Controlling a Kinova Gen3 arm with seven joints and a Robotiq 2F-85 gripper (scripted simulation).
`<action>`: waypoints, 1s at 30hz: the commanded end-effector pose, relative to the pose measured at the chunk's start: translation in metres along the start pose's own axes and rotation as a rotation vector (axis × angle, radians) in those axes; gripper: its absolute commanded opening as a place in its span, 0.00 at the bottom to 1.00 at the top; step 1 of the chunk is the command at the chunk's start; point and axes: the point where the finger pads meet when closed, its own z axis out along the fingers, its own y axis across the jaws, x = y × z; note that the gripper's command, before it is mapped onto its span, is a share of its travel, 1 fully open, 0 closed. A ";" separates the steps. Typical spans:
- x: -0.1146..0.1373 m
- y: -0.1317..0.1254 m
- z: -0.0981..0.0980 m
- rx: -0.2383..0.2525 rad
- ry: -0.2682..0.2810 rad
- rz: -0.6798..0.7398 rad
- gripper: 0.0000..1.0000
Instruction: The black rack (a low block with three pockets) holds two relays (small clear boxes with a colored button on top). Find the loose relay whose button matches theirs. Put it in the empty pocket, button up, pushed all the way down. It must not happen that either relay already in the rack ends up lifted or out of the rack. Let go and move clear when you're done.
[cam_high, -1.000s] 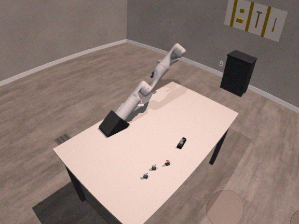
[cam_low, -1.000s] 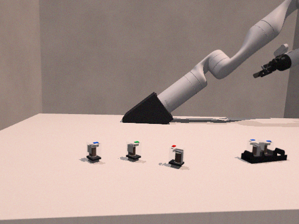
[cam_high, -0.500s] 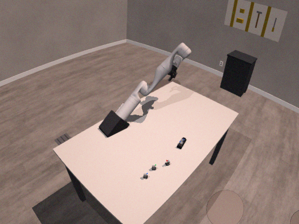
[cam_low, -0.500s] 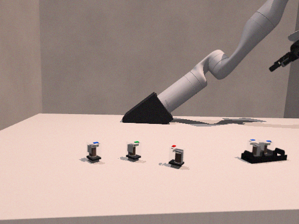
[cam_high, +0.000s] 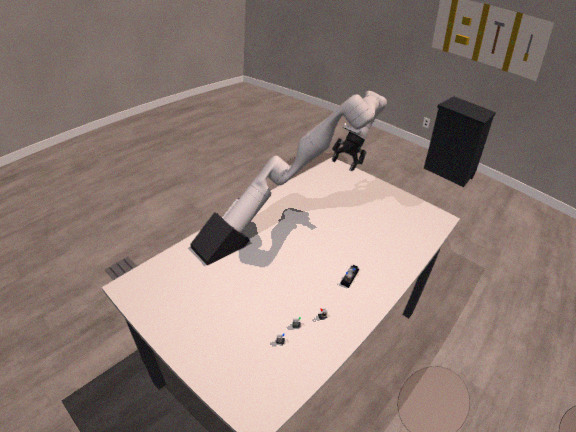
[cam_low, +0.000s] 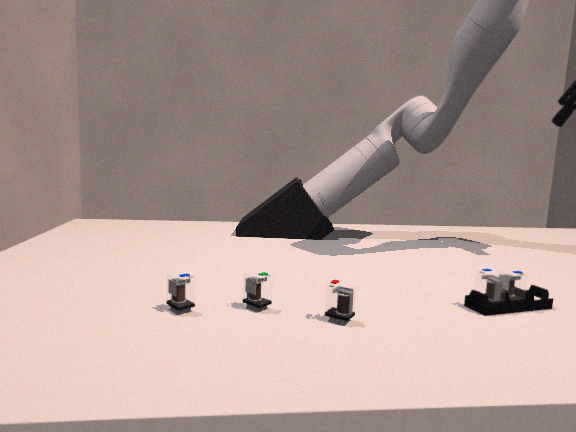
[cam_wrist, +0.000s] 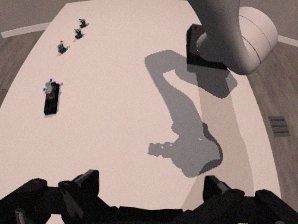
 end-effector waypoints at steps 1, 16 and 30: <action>0.008 -0.021 0.001 -0.036 -0.060 -0.011 1.00; 0.041 -0.145 0.058 -0.018 -0.315 -0.141 1.00; 0.074 -0.231 0.148 0.041 -0.485 -0.214 1.00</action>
